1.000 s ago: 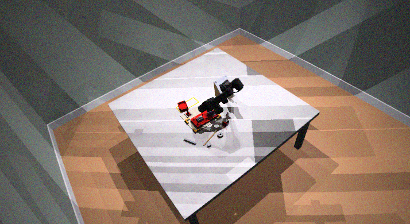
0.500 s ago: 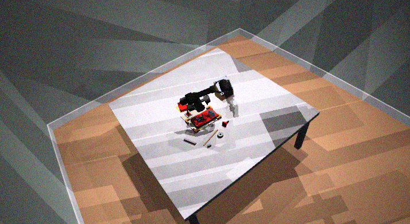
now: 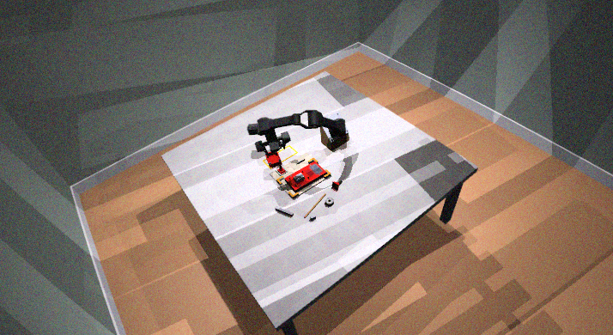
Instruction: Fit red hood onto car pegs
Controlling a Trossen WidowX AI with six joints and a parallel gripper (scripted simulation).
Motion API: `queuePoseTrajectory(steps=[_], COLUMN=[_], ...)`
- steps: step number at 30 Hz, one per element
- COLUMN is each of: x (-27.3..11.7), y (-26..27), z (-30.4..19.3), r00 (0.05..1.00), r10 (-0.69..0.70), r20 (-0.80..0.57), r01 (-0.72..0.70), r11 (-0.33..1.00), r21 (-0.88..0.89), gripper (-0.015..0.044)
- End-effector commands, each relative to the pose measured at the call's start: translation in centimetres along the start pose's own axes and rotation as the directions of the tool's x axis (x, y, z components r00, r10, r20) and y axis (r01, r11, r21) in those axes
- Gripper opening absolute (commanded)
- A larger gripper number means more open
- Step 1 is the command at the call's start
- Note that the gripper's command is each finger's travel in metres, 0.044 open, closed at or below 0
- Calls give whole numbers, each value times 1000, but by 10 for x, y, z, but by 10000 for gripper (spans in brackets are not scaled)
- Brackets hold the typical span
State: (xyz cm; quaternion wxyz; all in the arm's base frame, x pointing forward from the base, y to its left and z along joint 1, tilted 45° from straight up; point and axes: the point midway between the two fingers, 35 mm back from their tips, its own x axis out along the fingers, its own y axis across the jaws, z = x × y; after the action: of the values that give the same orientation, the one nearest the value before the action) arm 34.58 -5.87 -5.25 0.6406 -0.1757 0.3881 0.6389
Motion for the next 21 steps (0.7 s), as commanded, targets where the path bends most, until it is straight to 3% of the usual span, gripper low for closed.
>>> queuePoseTrajectory(steps=[1, 21], x=[-8, -2], y=[-19, -21], z=[-31, -33], r00=[997, 996], r10=[-74, -78], r20=[36, 37], r01=[76, 80], r11=[997, 996], r21=[-34, -35], gripper=[440, 440])
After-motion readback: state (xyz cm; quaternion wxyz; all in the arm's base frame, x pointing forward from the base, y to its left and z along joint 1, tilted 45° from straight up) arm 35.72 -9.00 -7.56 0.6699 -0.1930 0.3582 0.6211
